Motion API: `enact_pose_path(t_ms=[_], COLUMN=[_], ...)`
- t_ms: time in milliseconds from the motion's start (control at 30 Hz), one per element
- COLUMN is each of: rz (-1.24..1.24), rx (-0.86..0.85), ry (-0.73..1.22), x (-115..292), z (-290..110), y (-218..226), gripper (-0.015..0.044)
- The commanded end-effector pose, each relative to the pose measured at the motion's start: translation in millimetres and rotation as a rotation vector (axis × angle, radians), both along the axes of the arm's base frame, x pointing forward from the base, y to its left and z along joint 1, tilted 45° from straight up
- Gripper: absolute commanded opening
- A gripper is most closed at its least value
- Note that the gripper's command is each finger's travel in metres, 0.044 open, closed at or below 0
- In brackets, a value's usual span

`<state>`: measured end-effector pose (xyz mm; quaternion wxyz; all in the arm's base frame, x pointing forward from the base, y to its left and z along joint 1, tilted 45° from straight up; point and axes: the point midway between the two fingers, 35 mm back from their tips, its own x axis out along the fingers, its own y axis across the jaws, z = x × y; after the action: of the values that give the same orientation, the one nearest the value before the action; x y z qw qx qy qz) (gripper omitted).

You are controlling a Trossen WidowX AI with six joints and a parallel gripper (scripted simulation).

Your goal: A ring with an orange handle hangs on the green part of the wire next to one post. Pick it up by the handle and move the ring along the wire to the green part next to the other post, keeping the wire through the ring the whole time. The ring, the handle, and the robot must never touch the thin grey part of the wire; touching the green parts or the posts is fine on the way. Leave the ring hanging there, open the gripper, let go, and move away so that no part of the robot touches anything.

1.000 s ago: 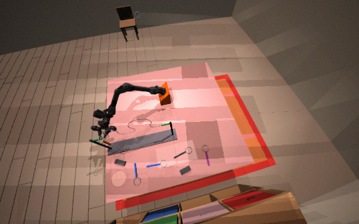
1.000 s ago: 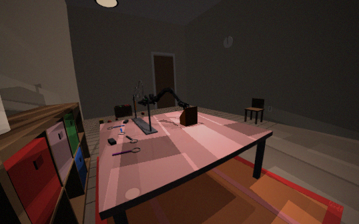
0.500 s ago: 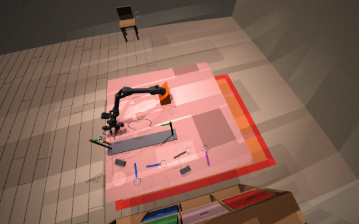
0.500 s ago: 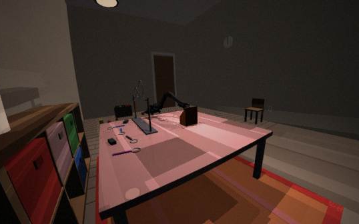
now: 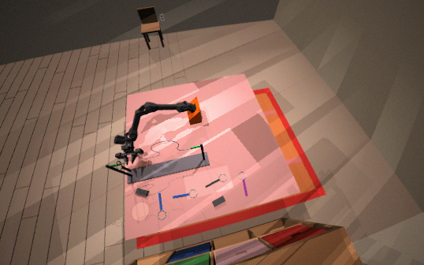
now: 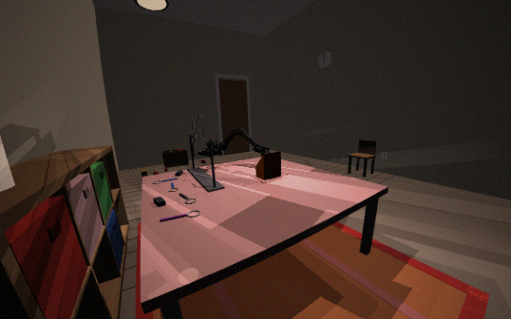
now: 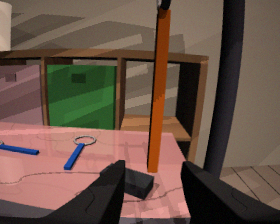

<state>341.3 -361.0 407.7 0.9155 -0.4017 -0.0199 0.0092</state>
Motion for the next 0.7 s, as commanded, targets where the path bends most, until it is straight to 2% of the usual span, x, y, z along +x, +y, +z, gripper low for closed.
enact_pose_path(t_ms=[0,667], rz=[-0.025,-0.025], rx=[0.003,0.003], ry=[0.003,0.000], x=[-4.4,21.4], z=[-0.5,1.6], y=[-6.3,-8.2], gripper=[0.0160,0.0160])
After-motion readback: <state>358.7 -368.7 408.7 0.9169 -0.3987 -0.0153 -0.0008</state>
